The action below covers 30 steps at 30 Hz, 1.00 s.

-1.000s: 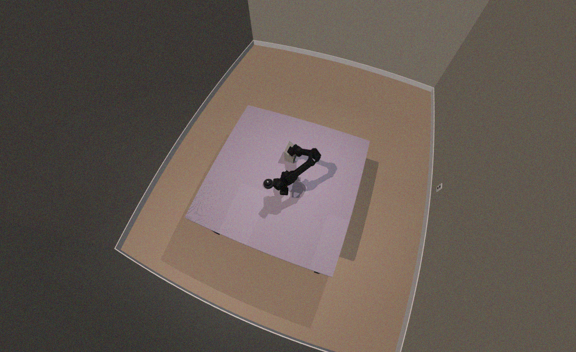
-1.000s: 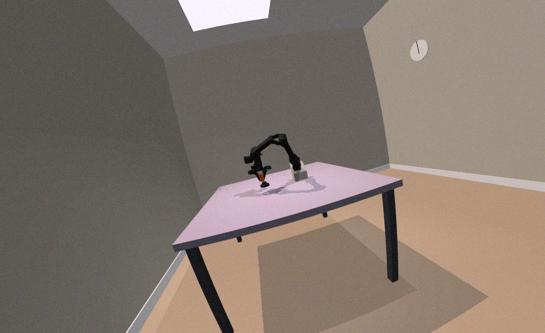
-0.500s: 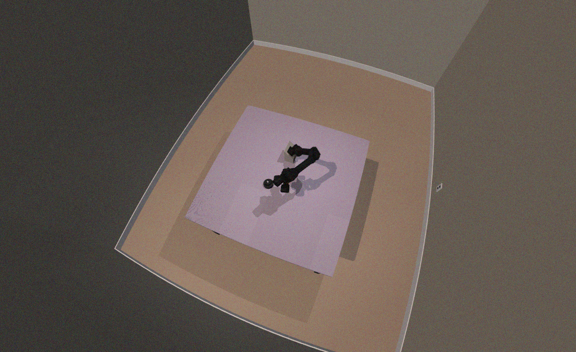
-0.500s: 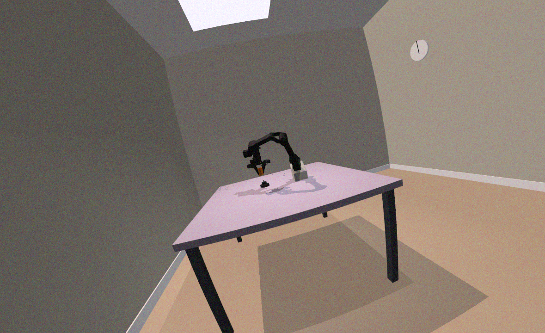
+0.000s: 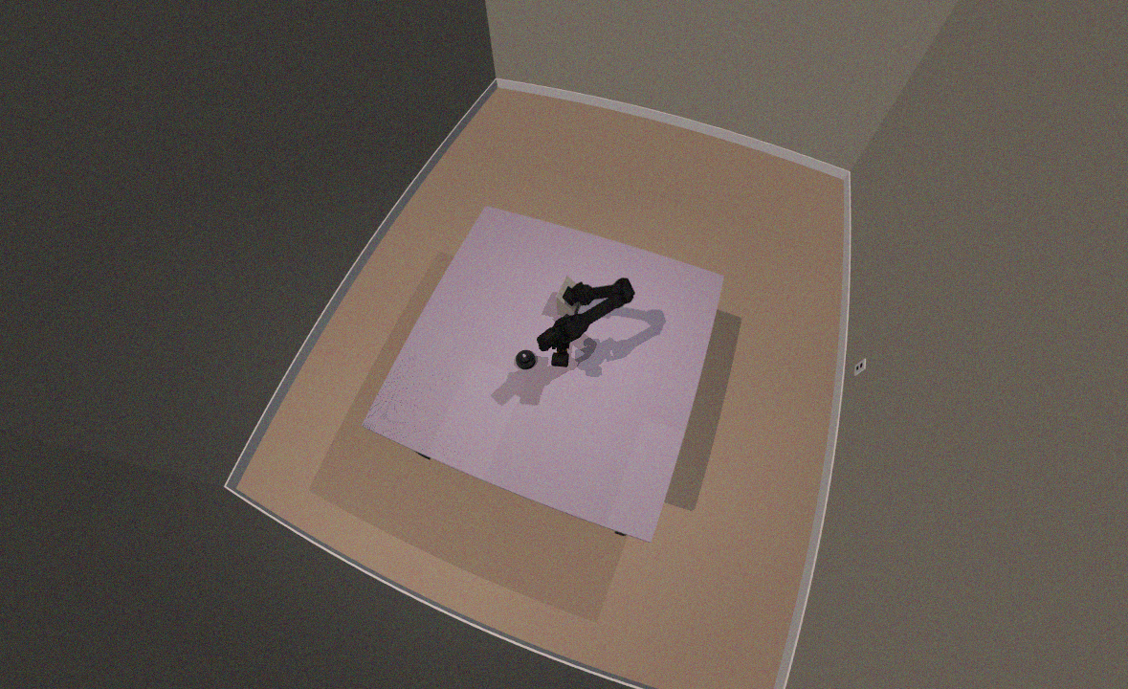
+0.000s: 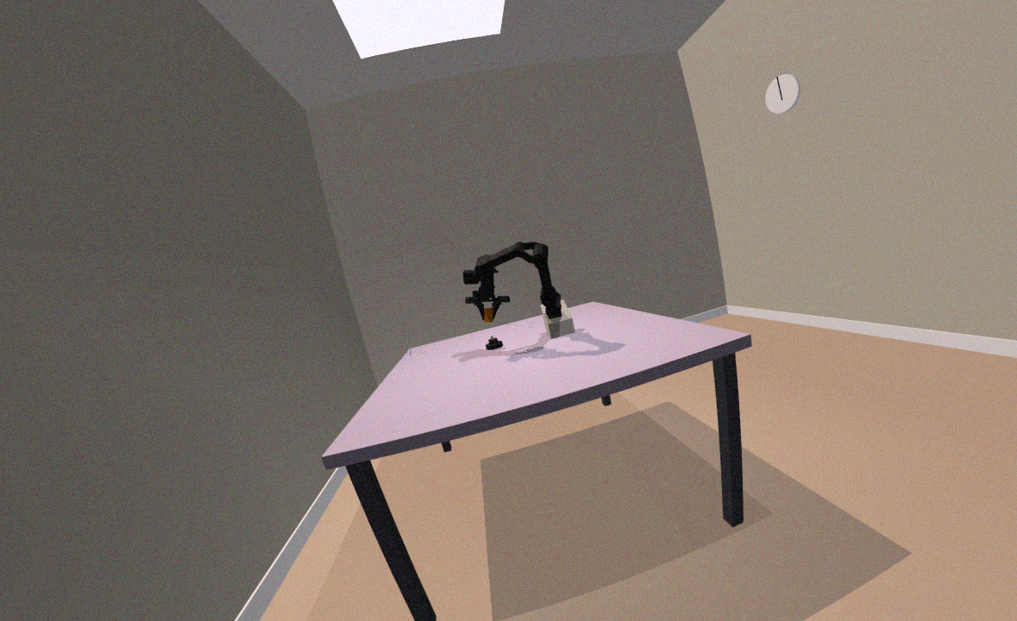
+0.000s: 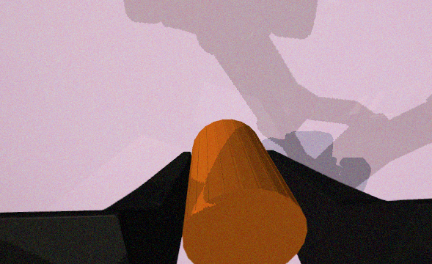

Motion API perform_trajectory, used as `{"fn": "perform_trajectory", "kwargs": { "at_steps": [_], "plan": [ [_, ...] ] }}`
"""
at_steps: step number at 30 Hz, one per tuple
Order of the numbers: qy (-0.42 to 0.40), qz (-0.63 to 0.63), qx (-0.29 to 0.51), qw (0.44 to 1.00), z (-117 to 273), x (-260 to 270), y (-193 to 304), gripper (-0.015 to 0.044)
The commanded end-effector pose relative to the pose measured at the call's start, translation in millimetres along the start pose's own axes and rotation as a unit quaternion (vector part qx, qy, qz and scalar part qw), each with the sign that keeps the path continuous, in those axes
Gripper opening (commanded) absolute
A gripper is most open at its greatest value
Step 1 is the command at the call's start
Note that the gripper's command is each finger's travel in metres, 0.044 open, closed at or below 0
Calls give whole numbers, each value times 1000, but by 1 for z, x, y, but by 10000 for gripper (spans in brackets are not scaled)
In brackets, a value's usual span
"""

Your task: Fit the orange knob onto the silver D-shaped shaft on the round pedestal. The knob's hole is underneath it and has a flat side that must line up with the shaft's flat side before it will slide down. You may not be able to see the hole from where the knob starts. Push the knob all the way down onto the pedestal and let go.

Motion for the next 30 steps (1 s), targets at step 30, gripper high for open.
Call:
{"fn": "perform_trajectory", "kwargs": {
  "at_steps": [30],
  "plan": [
    [-331,-7,5,944,54,-89,22,0]
  ]
}}
Point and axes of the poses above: the point midway between the two fingers, 35 mm back from their tips, its own z axis back along the fingers, its own x axis across the jaws, y = z × x, the point moved 9 cm from there along z, back along the fingers, and after that the axes turned 1 degree about -z, right-handed, at the moved point
